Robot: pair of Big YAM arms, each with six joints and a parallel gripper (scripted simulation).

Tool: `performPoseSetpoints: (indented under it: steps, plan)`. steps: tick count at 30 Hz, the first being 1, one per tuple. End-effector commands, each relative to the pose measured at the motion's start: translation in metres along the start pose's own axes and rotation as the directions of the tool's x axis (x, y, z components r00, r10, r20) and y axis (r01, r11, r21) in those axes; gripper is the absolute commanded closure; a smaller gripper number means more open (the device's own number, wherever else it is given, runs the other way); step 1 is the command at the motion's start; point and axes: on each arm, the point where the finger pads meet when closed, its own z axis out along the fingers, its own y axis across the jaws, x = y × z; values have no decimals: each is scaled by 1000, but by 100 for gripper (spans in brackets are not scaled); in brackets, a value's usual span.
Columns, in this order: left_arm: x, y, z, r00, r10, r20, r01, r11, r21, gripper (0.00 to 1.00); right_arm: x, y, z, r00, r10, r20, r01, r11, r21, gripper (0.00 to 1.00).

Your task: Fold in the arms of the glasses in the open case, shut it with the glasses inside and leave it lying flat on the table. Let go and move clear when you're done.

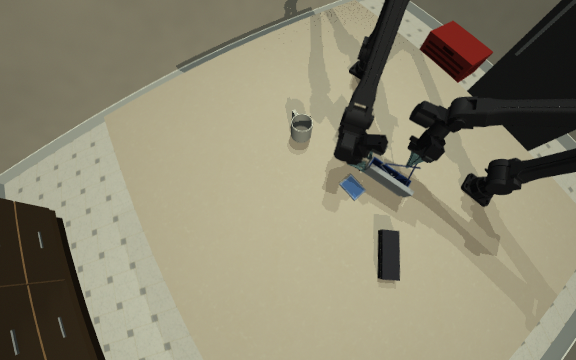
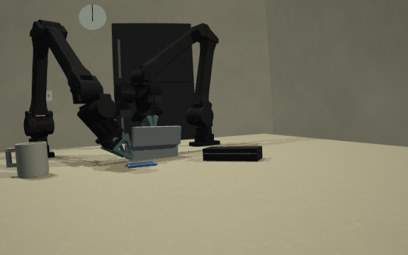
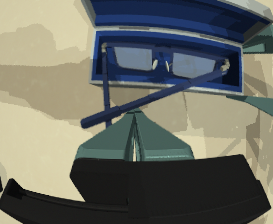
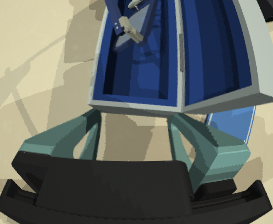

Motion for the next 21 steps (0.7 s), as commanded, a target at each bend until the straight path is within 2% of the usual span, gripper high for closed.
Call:
performPoseSetpoints:
  steps: [1,9,11,12,13,15,16,18,21]
  plan:
    - [-14,26,30,1000,7,9,-6,997,-77,100,-5,21,4,997,-80,11,80,995,-53,43]
    - [-18,27,32,1000,22,7,-21,997,-68,100,2,17,6,998,-67,8,68,996,-53,43]
    - [-22,15,23,1000,18,7,-17,999,-27,100,-2,8,2,997,-79,10,79,996,-34,43]
    - [-21,20,23,1000,22,6,-22,999,-26,100,-2,8,1,997,-77,10,78,996,-36,43]
    - [-25,3,12,1000,21,12,-21,1000,14,100,-2,8,1,997,-76,10,77,996,-37,43]
    - [-25,21,24,1000,24,6,-24,1000,-20,100,-2,8,1,997,-77,10,77,996,-37,43]
    - [-29,10,17,1000,20,10,-20,1000,6,100,-3,6,1,996,-83,11,84,996,-29,43]
    - [-25,22,24,999,34,4,-34,999,-13,100,-3,6,1,996,-84,11,85,996,-28,43]
    - [-27,21,23,999,39,4,-39,999,-5,100,-3,6,1,996,-84,11,85,996,-28,43]
